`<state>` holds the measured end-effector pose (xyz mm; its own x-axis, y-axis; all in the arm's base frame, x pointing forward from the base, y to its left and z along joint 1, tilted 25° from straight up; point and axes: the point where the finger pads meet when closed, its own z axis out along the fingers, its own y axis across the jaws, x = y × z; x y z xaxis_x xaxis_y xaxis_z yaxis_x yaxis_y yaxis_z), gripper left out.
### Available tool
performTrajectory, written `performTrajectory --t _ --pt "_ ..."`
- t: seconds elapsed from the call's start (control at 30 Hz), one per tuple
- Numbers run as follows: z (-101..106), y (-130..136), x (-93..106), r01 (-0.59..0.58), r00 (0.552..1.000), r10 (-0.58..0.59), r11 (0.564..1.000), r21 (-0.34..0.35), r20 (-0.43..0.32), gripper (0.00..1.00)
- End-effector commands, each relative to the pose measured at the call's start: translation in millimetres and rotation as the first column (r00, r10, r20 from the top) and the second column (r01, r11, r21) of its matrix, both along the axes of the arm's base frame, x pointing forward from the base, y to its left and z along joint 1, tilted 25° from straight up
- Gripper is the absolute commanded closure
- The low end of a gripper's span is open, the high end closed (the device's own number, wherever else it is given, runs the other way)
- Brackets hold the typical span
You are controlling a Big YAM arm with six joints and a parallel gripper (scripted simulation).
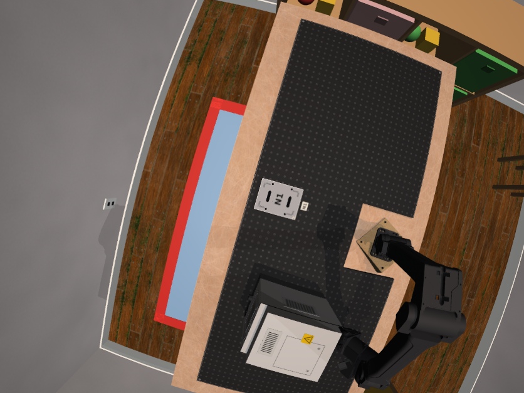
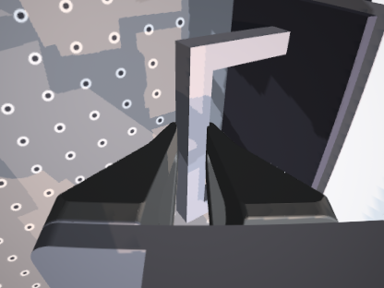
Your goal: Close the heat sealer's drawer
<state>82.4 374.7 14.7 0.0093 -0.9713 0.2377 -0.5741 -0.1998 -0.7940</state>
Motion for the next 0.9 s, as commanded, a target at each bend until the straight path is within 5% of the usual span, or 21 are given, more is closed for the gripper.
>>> performTrajectory --t 0.0,0.87 --pt "20.7 11.6 33.1 0.031 0.999 -0.033 0.999 0.045 0.029 1.0" --pt "25.0 22.3 24.1 0.031 0.999 -0.033 0.998 0.058 0.026 1.0"
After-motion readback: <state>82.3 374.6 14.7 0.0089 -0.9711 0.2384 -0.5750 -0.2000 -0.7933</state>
